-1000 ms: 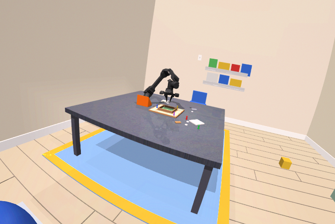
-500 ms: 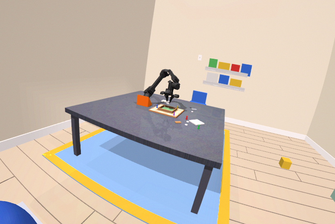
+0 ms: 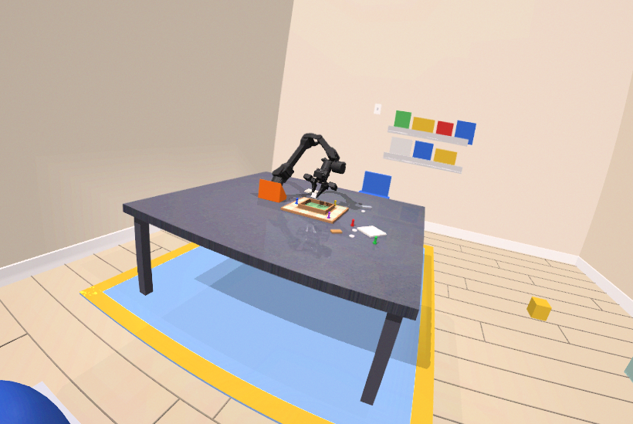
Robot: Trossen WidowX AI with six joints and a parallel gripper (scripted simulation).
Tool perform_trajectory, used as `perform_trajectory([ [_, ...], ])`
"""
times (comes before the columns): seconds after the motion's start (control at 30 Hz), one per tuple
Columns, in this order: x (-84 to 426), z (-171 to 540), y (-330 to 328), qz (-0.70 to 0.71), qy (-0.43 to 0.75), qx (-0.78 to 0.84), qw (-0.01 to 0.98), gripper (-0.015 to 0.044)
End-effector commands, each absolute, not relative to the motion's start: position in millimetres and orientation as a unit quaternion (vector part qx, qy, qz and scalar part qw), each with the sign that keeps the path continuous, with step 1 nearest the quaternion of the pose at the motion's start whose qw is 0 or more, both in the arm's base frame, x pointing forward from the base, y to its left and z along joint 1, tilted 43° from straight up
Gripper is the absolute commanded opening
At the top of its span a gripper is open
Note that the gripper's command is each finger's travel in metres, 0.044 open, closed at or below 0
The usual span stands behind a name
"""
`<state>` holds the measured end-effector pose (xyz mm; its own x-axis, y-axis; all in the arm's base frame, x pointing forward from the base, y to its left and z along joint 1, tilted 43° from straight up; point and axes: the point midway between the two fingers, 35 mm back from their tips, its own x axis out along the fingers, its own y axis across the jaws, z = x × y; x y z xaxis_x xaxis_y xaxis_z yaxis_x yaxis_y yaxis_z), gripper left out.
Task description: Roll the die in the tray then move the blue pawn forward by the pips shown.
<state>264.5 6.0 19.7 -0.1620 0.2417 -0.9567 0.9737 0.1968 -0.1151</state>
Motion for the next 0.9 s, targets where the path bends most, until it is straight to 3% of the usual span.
perform_trajectory([
  [0.0, 265, 21, 5, -0.450, 0.597, 0.457, 0.482, 0.0000],
  [0.27, 264, 19, 7, -0.492, 0.510, 0.432, 0.558, 0.0000],
  [0.57, 278, 65, 6, -0.493, 0.507, 0.432, 0.560, 0.0000],
  [0.87, 276, 65, 6, -0.493, 0.507, 0.432, 0.560, 0.0000],
])
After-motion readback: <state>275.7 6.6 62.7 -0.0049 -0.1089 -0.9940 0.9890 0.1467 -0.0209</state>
